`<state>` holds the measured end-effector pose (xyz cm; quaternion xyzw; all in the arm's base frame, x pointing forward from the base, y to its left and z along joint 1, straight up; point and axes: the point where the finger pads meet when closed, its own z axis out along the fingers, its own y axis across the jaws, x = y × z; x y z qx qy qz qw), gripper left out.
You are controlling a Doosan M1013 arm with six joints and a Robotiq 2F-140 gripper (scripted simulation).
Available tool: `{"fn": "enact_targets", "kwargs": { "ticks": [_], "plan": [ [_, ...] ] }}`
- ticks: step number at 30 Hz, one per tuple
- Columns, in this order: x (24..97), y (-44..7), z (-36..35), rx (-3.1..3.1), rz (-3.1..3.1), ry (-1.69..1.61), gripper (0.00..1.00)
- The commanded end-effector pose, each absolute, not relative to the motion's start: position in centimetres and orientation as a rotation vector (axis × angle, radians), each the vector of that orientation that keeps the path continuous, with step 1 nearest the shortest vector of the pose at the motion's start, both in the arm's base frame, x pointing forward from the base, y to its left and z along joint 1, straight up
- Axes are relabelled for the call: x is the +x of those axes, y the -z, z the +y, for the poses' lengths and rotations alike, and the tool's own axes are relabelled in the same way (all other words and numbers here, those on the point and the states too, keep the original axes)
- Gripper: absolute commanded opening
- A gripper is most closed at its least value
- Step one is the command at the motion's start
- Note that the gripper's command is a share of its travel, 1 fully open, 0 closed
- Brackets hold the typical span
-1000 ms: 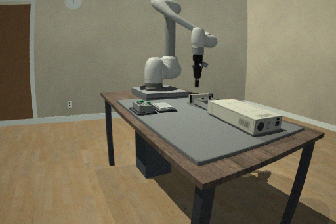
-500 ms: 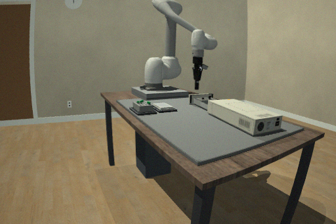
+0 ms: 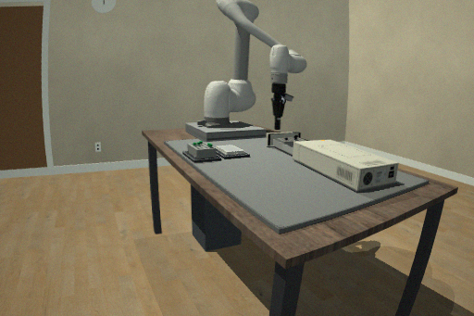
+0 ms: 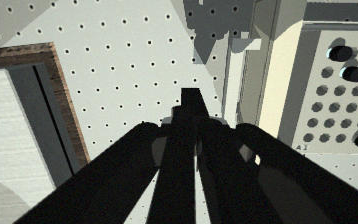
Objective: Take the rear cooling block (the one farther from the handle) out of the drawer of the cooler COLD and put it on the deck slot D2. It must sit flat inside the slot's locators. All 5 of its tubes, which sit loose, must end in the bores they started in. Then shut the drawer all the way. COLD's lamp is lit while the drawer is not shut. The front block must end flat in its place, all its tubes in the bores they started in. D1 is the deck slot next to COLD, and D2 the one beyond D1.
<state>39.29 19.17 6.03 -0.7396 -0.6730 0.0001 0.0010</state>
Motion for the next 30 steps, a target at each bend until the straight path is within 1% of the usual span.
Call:
{"fn": "enact_targets", "kwargs": {
  "ticks": [1,30],
  "plan": [
    [39.0,-5.1,19.2,-2.326,-2.102,-0.005,0.1],
    [38.9,-1.8,19.2,-2.326,-2.102,-0.005,0.1]
  ]
}}
